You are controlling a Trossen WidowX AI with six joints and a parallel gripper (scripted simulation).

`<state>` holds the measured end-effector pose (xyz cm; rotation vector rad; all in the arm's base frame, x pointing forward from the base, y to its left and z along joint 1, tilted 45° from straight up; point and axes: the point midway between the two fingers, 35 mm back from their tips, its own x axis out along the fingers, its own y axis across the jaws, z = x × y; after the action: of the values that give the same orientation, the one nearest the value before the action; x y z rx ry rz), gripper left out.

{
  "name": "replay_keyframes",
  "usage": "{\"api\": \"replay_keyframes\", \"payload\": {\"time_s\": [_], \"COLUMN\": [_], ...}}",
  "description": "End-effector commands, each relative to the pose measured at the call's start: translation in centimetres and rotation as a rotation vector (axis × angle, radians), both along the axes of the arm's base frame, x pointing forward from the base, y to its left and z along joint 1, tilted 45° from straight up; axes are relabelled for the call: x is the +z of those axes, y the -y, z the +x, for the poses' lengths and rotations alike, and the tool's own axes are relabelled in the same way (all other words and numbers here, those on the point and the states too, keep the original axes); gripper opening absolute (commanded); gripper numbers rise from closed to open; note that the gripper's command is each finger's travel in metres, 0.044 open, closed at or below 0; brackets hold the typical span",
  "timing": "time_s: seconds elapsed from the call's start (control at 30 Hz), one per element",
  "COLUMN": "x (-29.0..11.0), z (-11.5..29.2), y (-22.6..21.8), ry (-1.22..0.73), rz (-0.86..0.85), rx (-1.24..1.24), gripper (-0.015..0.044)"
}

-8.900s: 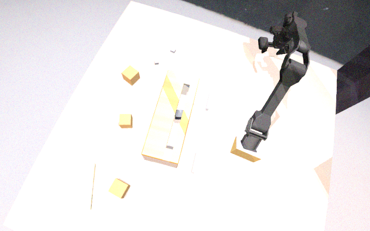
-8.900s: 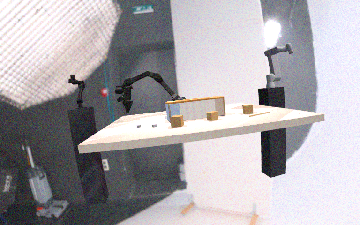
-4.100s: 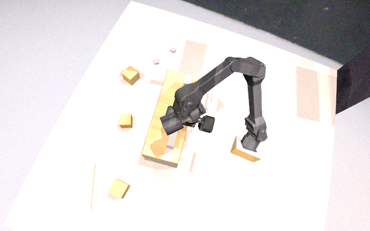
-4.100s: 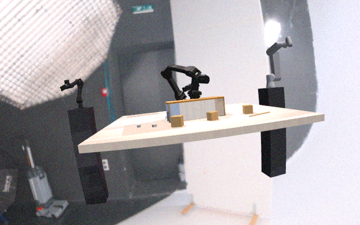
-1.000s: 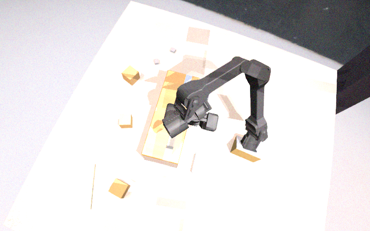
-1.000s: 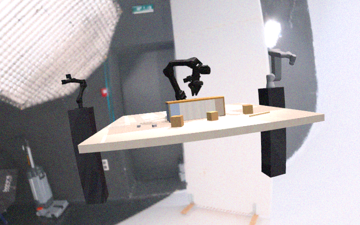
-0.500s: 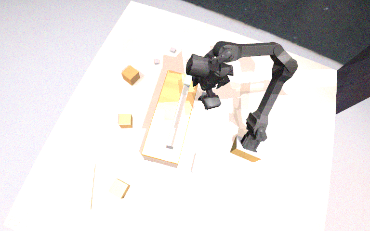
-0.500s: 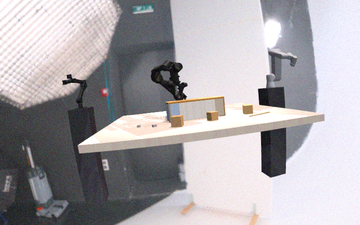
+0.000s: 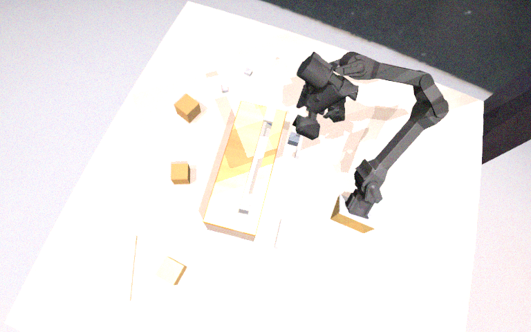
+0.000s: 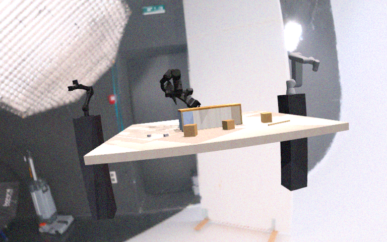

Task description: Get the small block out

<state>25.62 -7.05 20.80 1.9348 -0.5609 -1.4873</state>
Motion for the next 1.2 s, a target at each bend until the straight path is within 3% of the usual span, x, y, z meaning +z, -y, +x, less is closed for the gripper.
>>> {"api": "replay_keyframes", "payload": {"time_s": [0.0,0.3,1.17], "x": [0.1,-6.2,-8.7], "z": [-0.1,-1.3,-1.9], "y": [0.3,6.6,8.9], "ry": [0.022,0.025,0.024], "rz": [0.003,0.000,0.002], "rx": [-0.011,-0.011,-0.012], "gripper": [0.0285,0.0285,0.0285]}}
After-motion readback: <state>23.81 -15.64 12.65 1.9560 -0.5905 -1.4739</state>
